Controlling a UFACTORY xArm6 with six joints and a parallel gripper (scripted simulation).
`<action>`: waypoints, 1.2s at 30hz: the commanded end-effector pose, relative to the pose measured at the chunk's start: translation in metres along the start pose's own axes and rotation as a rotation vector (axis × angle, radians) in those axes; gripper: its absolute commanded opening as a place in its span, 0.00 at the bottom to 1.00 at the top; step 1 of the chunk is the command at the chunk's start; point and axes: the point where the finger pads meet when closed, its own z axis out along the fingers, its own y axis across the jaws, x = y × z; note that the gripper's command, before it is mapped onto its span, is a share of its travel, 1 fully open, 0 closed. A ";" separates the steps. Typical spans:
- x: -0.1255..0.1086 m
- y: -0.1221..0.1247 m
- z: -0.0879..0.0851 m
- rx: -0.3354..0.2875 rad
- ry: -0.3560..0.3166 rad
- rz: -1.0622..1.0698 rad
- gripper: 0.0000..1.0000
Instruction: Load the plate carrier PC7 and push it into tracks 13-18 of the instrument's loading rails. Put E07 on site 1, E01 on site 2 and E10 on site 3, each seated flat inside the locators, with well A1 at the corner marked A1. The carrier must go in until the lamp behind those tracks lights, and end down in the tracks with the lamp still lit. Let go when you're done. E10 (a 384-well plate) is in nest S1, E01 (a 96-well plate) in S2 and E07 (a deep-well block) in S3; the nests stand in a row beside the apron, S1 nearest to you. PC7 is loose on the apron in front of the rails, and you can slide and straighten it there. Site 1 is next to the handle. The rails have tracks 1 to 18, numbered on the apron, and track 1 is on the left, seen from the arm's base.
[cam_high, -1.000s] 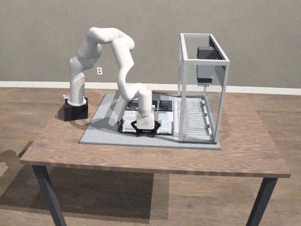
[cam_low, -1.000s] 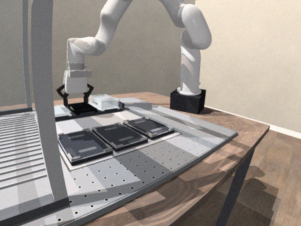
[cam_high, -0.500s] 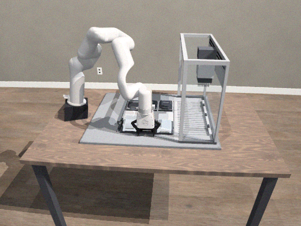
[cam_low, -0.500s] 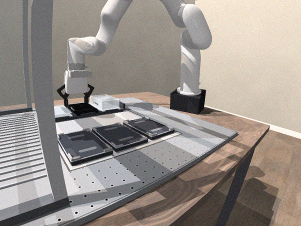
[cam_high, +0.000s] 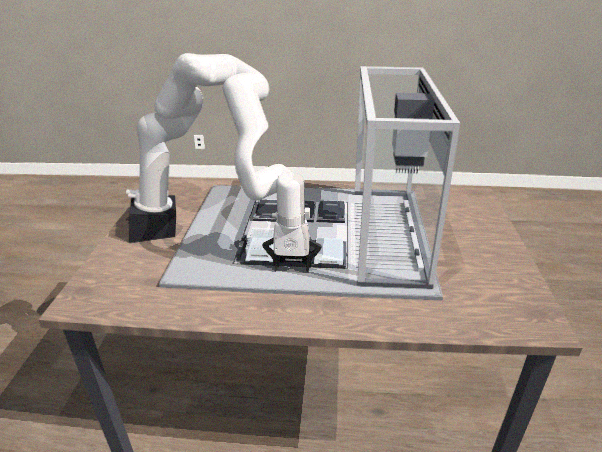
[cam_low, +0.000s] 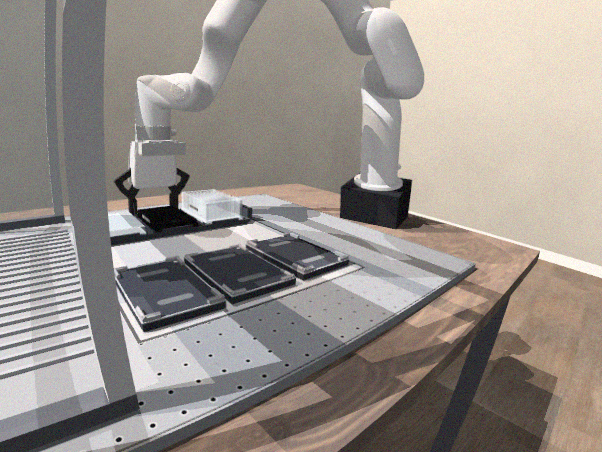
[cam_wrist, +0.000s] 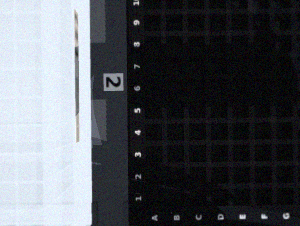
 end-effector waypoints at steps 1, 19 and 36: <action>0.002 0.001 -0.001 -0.003 -0.002 0.000 1.00; 0.010 0.001 -0.001 -0.003 -0.001 0.000 1.00; 0.010 0.001 -0.001 -0.003 -0.001 0.000 1.00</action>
